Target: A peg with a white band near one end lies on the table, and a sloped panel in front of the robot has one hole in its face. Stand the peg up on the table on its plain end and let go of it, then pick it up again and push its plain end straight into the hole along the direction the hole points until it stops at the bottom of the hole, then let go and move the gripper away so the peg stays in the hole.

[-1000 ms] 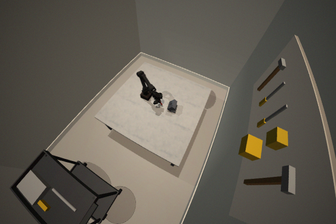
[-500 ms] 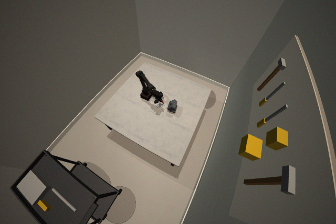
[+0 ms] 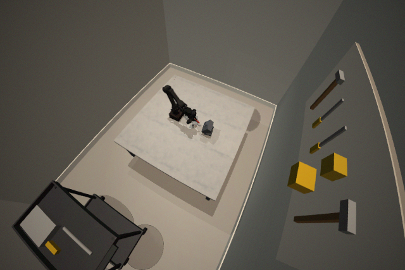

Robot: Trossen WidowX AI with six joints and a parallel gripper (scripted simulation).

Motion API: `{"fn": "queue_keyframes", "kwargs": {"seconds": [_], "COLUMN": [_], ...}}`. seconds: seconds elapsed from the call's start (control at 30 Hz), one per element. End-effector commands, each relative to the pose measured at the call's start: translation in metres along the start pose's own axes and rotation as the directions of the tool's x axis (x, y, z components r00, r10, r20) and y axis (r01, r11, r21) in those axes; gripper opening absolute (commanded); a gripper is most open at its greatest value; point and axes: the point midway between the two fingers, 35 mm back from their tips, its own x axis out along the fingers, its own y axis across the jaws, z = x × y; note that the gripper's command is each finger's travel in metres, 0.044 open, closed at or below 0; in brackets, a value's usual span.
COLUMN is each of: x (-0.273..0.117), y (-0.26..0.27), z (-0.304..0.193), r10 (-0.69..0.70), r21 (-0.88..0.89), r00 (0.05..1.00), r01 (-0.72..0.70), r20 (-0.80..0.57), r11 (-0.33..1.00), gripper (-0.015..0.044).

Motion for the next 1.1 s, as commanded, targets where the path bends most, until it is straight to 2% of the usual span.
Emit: {"fn": "queue_keyframes", "kwargs": {"seconds": [0.0, 1.07], "x": [0.002, 0.035], "y": [0.002, 0.008], "z": [0.001, 0.011], "r10": [0.006, 0.021], "r21": [0.008, 0.020], "r00": [1.000, 0.998], "r01": [-0.006, -0.022], "r20": [0.013, 0.057], "r11": [1.000, 1.000], "gripper": [0.0000, 0.0000]}}
